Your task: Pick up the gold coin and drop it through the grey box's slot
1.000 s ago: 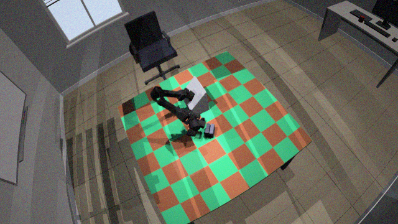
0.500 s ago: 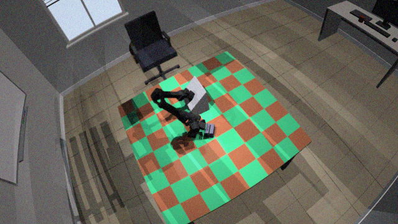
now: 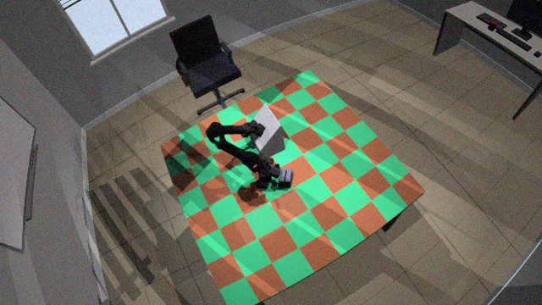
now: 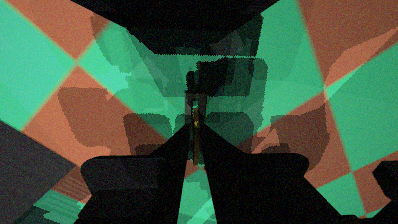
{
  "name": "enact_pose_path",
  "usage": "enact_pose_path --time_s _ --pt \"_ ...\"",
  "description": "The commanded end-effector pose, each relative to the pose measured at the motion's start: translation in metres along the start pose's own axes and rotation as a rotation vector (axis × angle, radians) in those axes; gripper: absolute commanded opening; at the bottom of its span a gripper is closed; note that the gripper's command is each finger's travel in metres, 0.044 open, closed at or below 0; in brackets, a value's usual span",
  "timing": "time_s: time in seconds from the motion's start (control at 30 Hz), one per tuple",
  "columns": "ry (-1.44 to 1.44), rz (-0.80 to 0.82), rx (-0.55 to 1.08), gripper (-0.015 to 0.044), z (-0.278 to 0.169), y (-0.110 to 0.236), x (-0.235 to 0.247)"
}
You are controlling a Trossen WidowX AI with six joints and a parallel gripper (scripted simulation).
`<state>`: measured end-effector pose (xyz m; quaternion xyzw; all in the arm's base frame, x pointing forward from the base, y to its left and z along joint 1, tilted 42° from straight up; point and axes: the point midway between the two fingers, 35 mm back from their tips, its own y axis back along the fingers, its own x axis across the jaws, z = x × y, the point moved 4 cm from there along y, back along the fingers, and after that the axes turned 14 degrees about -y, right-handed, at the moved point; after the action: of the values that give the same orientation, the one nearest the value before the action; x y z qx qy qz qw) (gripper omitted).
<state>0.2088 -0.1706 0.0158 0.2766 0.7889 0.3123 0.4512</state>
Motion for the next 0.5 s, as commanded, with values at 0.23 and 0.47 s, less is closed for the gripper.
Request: enact_pose_path --time_s 0.23,0.47 --pt "0.006 0.002 -0.002 0.0000 0.000 -0.001 0.001" --pt "0.006 0.005 -0.004 0.0000 0.002 0.009 0.000"
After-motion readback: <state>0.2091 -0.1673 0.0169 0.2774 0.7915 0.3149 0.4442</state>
